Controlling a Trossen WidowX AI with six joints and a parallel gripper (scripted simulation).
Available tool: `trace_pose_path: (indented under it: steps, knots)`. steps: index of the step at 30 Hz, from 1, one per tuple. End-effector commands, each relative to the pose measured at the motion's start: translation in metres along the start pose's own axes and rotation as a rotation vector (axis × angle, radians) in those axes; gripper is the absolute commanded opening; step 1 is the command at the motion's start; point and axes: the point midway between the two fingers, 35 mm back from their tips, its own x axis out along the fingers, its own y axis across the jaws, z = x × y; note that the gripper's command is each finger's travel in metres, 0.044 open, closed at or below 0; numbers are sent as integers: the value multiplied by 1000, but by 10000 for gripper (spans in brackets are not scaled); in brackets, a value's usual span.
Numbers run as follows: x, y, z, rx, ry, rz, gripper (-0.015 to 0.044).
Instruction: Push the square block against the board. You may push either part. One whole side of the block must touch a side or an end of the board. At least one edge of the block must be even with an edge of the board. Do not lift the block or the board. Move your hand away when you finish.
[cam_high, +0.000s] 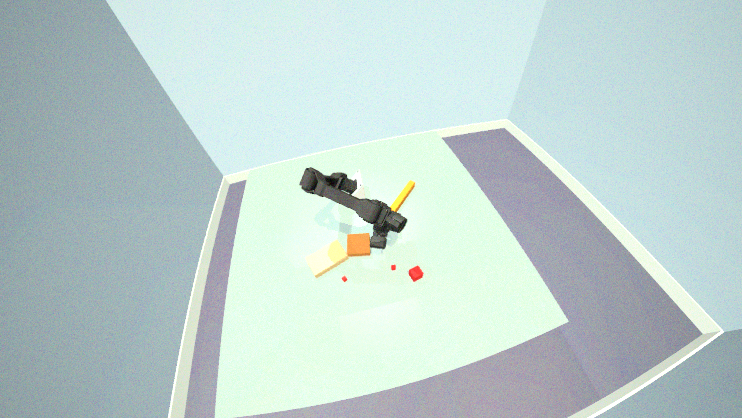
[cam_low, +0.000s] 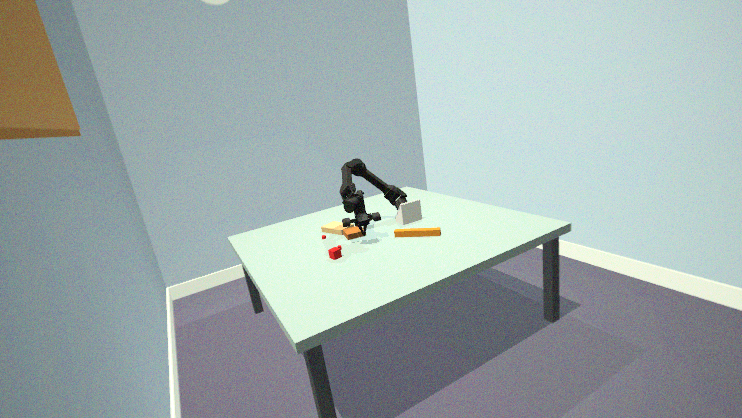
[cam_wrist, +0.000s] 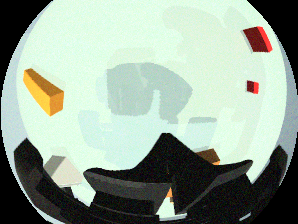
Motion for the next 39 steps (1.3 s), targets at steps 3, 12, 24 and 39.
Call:
trace_pose_path:
  steps: [3,12,24,39]
  knots:
    - [-39,-2,2,11,-21,-14,0]
    - [-39,-14,-2,163,-23,-8,0]
    - [-40,-48,-12,574,-32,4,0]
    - [-40,-88,-31,1077,-30,2,0]
